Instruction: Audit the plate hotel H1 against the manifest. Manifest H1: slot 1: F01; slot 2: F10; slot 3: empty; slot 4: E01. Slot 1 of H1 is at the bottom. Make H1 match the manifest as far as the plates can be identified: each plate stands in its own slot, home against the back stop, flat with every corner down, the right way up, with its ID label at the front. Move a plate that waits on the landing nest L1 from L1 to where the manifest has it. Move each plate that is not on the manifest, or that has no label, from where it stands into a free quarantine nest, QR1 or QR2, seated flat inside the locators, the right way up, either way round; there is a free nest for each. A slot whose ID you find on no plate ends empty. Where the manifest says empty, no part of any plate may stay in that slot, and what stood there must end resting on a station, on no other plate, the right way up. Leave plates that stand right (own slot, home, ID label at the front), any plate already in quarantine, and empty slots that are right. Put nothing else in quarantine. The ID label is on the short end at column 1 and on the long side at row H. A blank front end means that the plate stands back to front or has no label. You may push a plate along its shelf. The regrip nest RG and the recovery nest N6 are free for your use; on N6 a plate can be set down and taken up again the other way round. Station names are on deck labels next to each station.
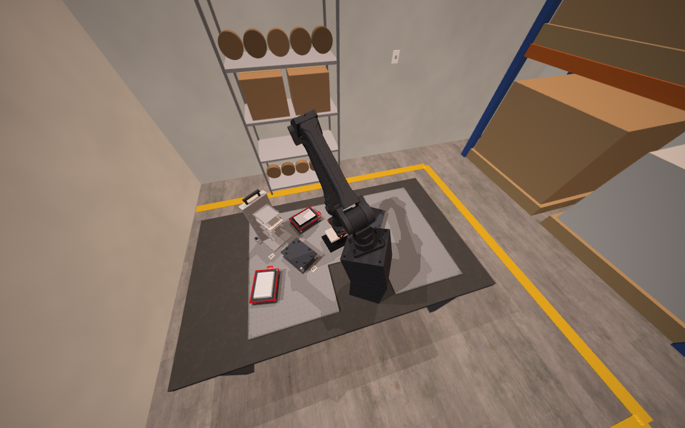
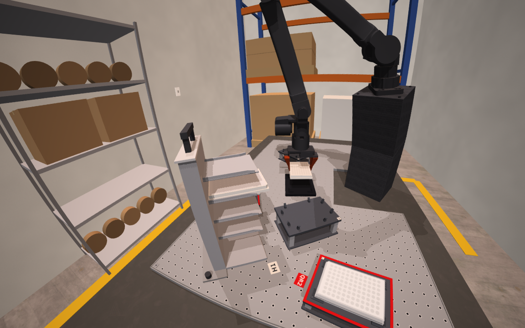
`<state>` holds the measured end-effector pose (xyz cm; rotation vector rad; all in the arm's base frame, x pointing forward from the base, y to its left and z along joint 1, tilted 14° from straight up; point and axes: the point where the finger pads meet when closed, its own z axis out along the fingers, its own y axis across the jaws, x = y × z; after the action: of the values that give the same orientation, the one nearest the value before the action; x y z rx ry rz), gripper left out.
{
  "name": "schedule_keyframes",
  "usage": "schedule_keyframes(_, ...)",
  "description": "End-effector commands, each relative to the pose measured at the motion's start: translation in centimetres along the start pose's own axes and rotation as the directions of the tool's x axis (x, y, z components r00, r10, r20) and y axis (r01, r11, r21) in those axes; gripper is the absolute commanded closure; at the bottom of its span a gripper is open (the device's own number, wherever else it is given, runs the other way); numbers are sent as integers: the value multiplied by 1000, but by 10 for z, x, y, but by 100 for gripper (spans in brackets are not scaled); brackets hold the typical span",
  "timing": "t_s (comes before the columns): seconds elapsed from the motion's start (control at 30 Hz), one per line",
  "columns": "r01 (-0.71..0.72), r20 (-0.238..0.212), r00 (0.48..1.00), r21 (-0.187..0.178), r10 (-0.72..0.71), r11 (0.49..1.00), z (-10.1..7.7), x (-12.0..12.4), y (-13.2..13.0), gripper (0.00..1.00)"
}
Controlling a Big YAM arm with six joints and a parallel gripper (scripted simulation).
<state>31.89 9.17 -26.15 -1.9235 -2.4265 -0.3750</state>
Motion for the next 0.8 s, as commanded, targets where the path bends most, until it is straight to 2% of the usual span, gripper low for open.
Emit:
schedule_keyframes(0.0,0,2,1000,1,0,1000,1,4,-3,14)
schedule_keyframes(0.77,0,2,1000,3,0,1000,17,4,-3,14)
